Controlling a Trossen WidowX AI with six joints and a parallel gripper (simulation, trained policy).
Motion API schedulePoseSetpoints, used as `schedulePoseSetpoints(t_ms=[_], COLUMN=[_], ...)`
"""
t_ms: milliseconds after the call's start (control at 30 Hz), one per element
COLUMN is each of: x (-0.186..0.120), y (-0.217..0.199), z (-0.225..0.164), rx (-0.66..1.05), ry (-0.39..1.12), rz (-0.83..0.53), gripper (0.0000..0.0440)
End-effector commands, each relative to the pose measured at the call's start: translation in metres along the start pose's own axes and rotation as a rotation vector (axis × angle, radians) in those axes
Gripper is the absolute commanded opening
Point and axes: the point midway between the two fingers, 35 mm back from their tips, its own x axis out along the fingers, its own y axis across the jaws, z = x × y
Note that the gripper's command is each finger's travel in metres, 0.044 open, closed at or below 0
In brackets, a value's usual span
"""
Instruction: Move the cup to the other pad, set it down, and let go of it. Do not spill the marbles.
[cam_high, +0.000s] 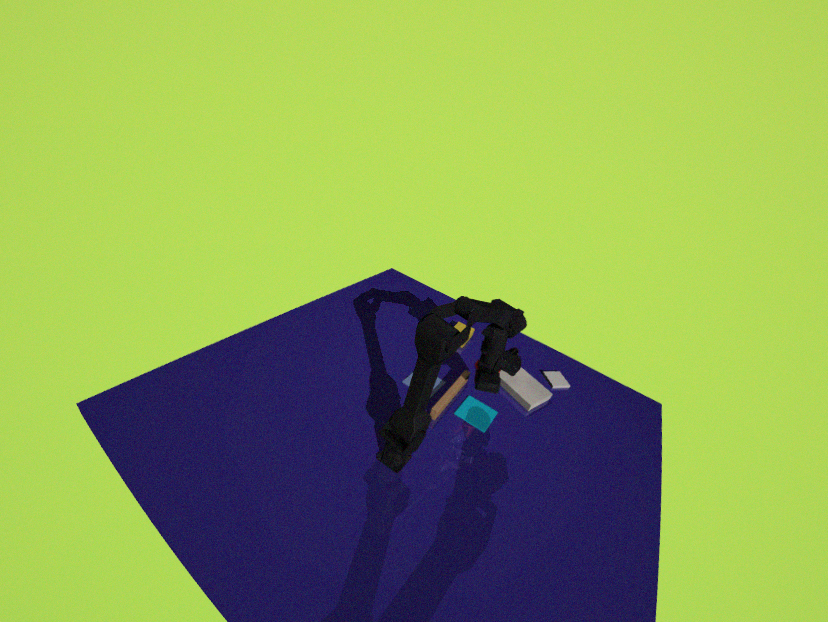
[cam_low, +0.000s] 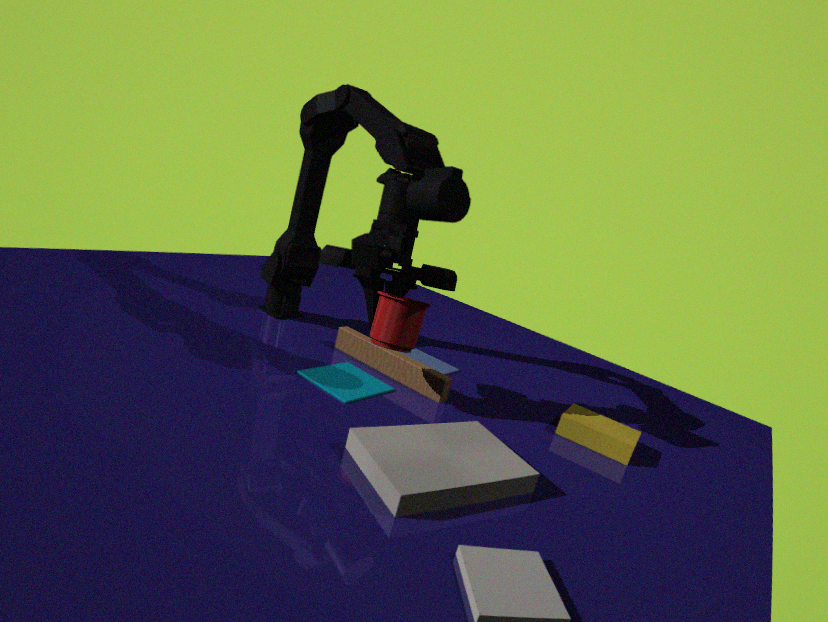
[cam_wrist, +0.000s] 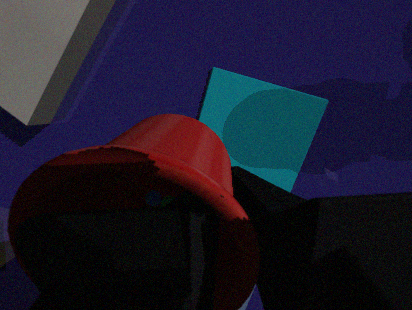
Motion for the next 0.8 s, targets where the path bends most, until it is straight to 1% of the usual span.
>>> schedulePoseSetpoints(t_ms=[0, 500, 667, 767], x=[0.009, 0.047, 0.057, 0.061], y=[-0.005, -0.029, -0.039, -0.042], z=[0.003, -0.001, -0.005, -0.003], rx=[0.009, 0.057, 0.075, 0.086], ry=[-0.005, 0.004, 0.012, 0.007], rz=[-0.007, -0.034, -0.054, -0.050], gripper=[0.0000, 0.0003, 0.0017, 0.0040])
